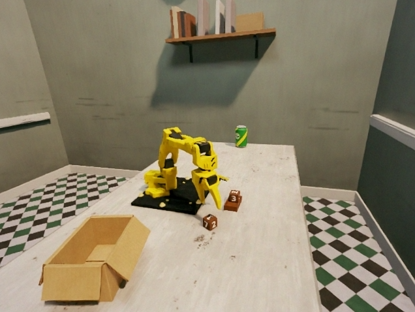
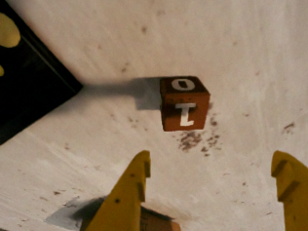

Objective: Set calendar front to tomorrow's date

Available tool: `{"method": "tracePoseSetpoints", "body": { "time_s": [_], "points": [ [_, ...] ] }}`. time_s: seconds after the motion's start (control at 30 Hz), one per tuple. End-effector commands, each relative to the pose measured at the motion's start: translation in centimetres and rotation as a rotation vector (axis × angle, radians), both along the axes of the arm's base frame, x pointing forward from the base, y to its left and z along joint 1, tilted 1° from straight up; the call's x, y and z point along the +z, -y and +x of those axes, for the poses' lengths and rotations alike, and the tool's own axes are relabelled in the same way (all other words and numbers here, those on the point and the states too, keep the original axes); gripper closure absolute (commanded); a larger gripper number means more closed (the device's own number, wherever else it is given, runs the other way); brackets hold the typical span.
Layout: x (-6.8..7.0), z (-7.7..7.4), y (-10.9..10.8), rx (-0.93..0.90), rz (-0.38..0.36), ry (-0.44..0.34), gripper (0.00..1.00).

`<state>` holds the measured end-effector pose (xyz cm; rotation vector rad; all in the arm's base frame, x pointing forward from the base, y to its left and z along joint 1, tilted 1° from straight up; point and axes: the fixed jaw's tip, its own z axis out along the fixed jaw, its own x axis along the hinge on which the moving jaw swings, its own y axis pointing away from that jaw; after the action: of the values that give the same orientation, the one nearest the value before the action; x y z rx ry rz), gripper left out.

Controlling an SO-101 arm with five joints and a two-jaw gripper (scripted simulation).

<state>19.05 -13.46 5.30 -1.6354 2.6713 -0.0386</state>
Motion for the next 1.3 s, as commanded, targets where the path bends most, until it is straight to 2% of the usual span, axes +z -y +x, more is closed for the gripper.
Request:
{"method": "tracePoseSetpoints", "body": {
  "time_s": [0.0,0.9,1.27],
  "points": [
    [-1.1,-0.3,0.0,0.001,0.027,-0.037,0.65],
    [-1.5,-0.5,0.2,-0.013,0.030,-0.040,0.65],
    [-2.3,-0.4,0.2,-0.013,0.030,-0.040,0.65]
  ]
}}
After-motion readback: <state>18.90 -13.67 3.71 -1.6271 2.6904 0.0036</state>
